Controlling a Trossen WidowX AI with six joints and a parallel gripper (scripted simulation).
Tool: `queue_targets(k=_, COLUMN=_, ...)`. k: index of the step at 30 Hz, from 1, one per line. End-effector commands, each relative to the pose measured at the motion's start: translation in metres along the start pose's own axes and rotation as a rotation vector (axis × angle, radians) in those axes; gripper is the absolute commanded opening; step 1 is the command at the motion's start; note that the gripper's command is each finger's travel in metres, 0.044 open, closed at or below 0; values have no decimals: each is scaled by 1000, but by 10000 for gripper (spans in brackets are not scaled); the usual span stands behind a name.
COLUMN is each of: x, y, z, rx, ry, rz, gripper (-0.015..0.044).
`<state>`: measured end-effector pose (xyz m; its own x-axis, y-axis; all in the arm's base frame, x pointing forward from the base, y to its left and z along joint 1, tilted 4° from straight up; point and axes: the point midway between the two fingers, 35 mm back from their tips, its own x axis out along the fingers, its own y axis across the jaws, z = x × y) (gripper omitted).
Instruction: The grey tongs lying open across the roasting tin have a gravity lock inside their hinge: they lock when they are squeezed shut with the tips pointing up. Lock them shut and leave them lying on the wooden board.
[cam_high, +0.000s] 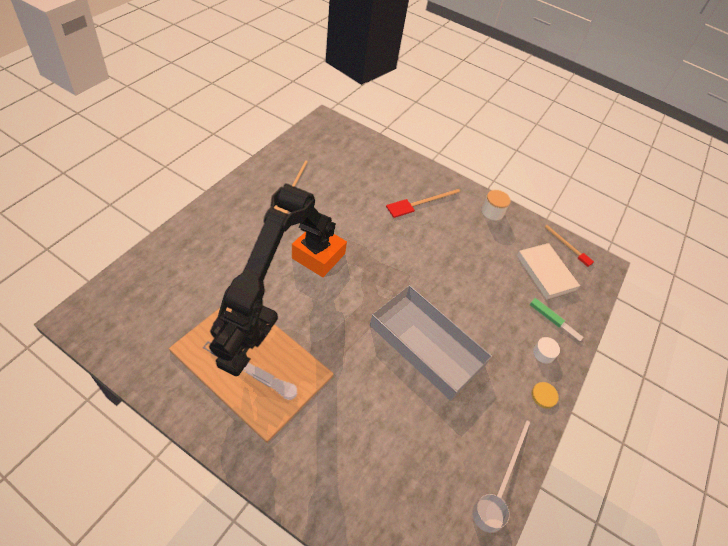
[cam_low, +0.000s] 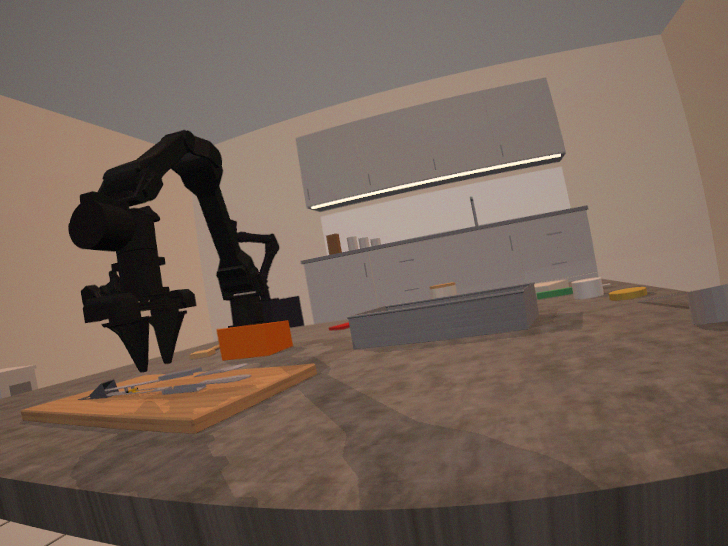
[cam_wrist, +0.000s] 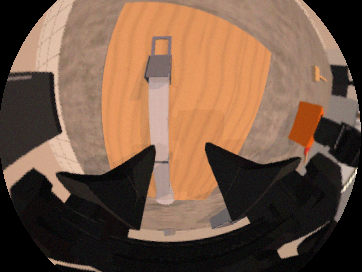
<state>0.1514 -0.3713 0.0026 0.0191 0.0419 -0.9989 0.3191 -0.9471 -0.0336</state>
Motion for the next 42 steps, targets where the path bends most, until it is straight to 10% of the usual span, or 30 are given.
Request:
queue_targets(k=1, x=0, y=0, z=0, rx=0, ry=0, rz=0, gripper=375)
queue_targets(k=21, x=-113, y=-36, z=144, rx=6, ry=-14, rz=1, gripper=440)
queue_targets(k=42, x=-163, y=-42, z=147, rx=30, ry=-17, rz=7, gripper=440)
